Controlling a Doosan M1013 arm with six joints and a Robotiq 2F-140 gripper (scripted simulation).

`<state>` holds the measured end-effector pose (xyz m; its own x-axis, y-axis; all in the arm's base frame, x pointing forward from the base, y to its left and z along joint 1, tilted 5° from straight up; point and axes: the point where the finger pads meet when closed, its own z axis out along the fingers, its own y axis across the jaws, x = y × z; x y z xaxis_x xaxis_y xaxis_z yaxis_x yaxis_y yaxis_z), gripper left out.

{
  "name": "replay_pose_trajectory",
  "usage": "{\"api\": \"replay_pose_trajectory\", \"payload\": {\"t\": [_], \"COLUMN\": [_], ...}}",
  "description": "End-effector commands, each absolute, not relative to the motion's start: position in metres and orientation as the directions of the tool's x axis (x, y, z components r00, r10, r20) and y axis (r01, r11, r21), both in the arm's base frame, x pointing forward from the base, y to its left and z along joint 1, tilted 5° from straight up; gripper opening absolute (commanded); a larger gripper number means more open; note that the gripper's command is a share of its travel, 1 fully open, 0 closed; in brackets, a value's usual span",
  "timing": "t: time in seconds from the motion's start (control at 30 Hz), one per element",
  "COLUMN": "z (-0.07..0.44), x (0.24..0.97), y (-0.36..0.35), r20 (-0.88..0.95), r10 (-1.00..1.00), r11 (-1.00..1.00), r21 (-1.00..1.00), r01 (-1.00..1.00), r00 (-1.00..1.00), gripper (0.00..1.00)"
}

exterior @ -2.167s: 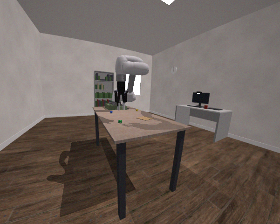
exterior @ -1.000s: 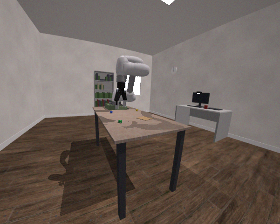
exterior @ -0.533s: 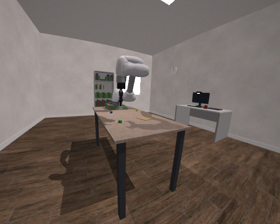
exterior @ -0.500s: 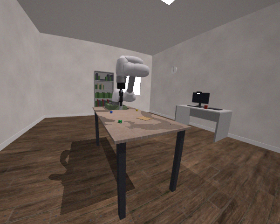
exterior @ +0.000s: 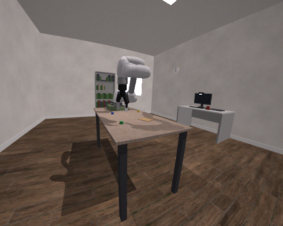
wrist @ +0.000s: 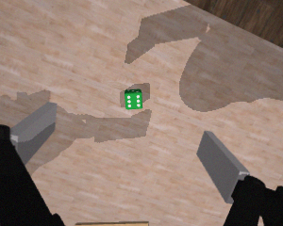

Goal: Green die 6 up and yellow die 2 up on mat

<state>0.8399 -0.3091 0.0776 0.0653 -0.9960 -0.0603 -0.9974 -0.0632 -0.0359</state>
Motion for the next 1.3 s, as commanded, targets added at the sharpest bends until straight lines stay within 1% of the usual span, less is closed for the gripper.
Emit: {"api": "replay_pose_trajectory", "payload": {"t": [0.0,0.17,0.23,0.27,0.3,0.57,0.7,0.8,0.83,0.87,1.03,1.07,1.27], "z": [0.076,0.074,0.074,0.074,0.072,0.069,0.068,0.068,0.067,0.066,0.065,0.064,0.062], "x": [0.839,0.839,0.839,0.839,0.839,0.838,0.837,0.837,0.837,0.837,0.836,0.836,0.836], "y": [-0.309,-0.309,-0.309,-0.309,-0.309,-0.309,-0.309,-0.309,-0.309,-0.309,-0.309,-0.309,-0.309], "r20": [-0.06,-0.05,-0.05,-0.048,-0.042,-0.024,-0.014,-0.012,-0.005,-0.002,0.008,0.013,0.028], "r10": [-0.971,-0.916,-0.916,-0.902,-0.86,-0.705,-0.603,-0.588,-0.511,-0.476,-0.357,-0.299,-0.106], "r11": [-0.229,-0.394,-0.394,-0.426,-0.505,-0.706,-0.795,-0.806,-0.856,-0.877,-0.931,-0.952,-0.992], "r21": [-0.051,-0.061,-0.061,-0.062,-0.067,-0.075,-0.078,-0.078,-0.079,-0.079,-0.079,-0.078,-0.074], "r01": [-0.972,-0.917,-0.917,-0.902,-0.861,-0.704,-0.602,-0.587,-0.51,-0.474,-0.356,-0.297,-0.104], "r00": [0.232,0.397,0.397,0.429,0.508,0.709,0.798,0.809,0.859,0.88,0.934,0.954,0.994], "gripper": [1.0,1.0,1.0,1.0,1.0,1.0,1.0,1.0,1.0,1.0,1.0,1.0,1.0]}}
